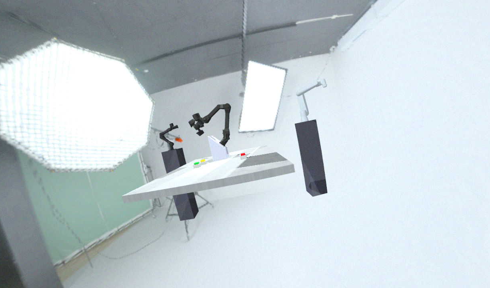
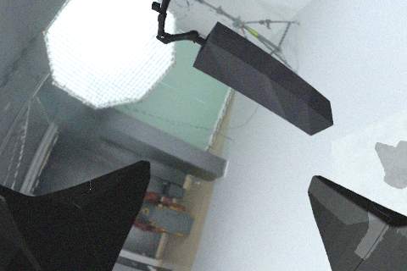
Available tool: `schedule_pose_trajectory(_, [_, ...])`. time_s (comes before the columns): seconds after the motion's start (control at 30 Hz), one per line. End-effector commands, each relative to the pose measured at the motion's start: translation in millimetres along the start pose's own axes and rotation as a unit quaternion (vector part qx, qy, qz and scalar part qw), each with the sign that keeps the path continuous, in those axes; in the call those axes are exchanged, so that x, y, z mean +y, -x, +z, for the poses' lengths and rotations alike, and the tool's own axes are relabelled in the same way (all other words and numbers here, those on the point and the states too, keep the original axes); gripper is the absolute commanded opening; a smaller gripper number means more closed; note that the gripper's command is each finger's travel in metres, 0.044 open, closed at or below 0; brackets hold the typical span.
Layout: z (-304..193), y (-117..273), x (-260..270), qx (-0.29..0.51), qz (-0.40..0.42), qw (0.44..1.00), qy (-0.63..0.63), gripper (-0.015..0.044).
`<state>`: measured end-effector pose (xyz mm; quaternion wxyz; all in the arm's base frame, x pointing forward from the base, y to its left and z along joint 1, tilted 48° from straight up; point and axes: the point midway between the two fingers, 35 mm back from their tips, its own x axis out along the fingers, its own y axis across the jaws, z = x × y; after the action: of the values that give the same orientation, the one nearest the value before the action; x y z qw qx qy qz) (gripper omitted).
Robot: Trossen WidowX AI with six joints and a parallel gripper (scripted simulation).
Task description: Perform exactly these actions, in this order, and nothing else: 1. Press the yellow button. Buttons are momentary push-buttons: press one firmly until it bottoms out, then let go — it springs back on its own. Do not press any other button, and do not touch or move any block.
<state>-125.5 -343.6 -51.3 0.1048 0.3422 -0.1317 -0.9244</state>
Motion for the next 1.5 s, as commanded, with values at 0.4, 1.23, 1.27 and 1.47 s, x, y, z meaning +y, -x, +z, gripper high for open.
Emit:
schedule_pose_trajectory(0.4, [-151.5, 78.2, -44.7, 0.307, 0.092, 0.671, 0.669, 0.04])
schedule_pose_trajectory(1.23, [-201.6, 228.9, -159.5, 0.503, 0.344, -0.083, 0.788, 0.04])
schedule_pose_trajectory(1.27, [-201.2, 235.4, -163.4, 0.507, 0.356, -0.108, 0.778, 0.04])
schedule_pose_trajectory(1.47, [-199.9, 249.4, -171.2, 0.514, 0.38, -0.16, 0.752, 0.04])
